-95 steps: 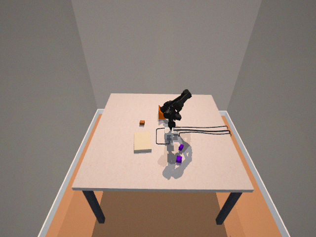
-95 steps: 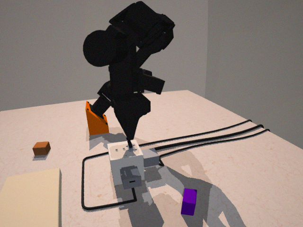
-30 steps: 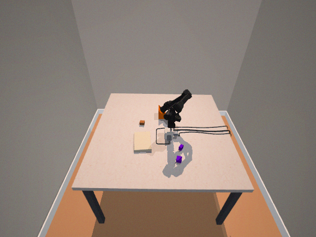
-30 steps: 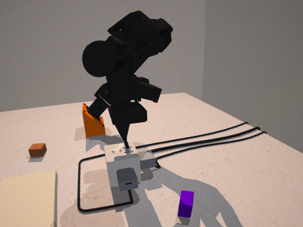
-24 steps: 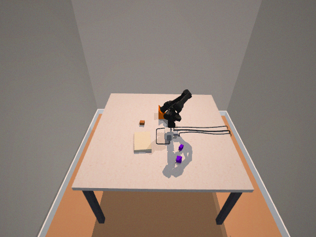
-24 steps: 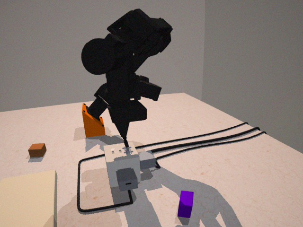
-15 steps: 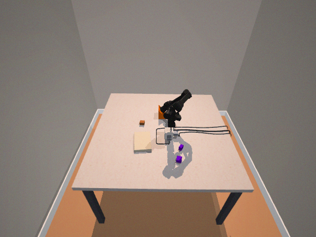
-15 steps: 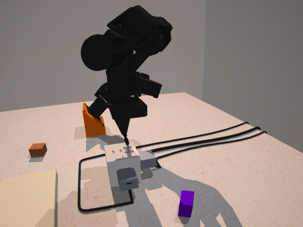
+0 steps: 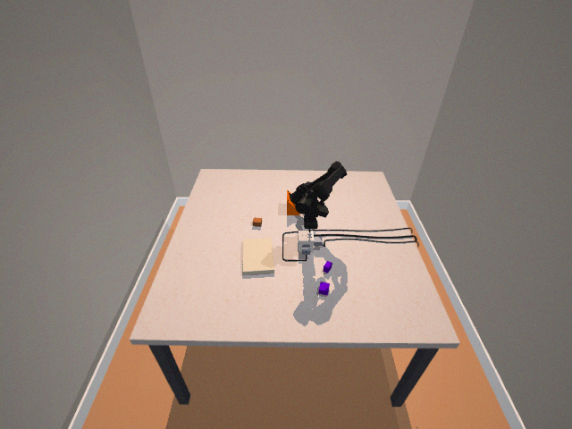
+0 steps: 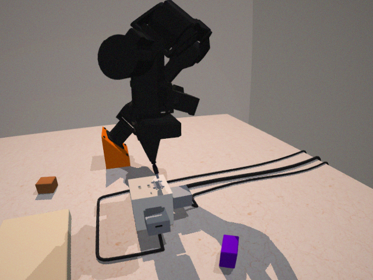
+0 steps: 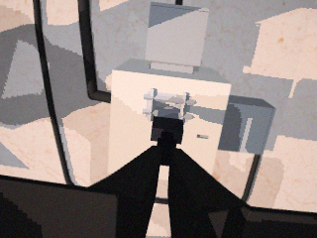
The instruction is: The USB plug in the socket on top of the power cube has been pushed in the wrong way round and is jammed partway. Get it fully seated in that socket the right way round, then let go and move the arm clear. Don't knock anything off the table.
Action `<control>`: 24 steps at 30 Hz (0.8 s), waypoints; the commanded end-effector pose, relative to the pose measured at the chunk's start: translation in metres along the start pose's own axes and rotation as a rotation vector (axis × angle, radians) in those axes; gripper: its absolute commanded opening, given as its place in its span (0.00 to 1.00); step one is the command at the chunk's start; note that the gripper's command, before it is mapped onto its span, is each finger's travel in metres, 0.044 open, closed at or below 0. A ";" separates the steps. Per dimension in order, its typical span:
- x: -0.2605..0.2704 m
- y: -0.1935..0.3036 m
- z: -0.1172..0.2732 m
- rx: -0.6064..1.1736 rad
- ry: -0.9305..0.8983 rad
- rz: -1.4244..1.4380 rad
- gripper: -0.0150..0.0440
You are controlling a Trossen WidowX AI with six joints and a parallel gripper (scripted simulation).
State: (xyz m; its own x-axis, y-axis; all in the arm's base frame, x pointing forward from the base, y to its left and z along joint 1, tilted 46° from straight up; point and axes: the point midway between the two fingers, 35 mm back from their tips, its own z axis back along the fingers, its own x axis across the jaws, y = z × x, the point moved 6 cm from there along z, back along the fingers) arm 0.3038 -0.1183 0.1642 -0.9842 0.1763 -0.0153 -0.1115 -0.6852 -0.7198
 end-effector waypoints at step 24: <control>0.000 0.000 0.004 0.000 0.000 -0.380 0.25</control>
State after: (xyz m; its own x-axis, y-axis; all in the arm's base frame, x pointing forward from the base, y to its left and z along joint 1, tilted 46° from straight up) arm 0.3034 -0.1214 0.1672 -0.9133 0.3617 0.1875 -0.3835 -0.6078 -0.6953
